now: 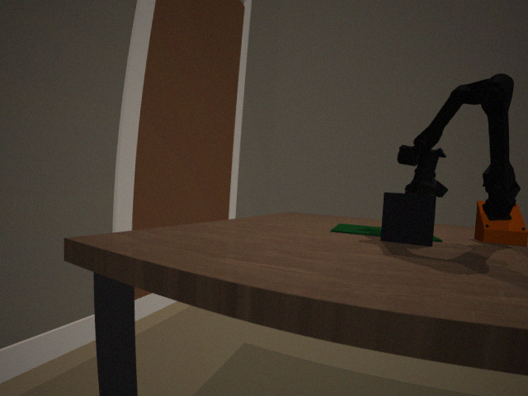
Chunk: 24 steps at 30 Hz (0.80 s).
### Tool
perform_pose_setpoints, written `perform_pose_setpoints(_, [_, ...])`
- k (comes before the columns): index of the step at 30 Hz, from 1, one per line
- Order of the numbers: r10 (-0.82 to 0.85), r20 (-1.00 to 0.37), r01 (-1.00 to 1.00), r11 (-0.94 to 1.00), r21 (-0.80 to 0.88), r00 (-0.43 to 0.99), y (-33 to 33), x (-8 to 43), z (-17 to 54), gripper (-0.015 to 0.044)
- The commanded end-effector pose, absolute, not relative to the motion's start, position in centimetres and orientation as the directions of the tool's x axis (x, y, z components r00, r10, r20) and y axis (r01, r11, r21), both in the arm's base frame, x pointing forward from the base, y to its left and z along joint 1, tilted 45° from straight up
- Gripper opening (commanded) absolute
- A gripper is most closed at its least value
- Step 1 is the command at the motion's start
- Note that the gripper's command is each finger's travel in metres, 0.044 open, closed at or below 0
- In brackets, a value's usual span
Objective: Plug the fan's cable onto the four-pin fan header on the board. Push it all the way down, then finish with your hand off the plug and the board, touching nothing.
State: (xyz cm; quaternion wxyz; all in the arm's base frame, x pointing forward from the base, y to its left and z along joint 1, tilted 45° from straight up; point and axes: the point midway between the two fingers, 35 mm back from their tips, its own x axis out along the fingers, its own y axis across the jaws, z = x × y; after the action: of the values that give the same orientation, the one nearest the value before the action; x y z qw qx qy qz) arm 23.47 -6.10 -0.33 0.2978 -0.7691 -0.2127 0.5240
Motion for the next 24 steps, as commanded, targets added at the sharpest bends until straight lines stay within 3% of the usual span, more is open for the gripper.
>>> perform_pose_setpoints(1, [0.645, -0.675, 0.011, -0.726, -0.687, 0.359, -5.5, 23.5, -0.8, 0.0440])
perform_pose_setpoints(24, [0.646, -0.673, 0.012, -0.725, -0.689, 0.359, -3.1, 23.9, -3.2, 0.0440])
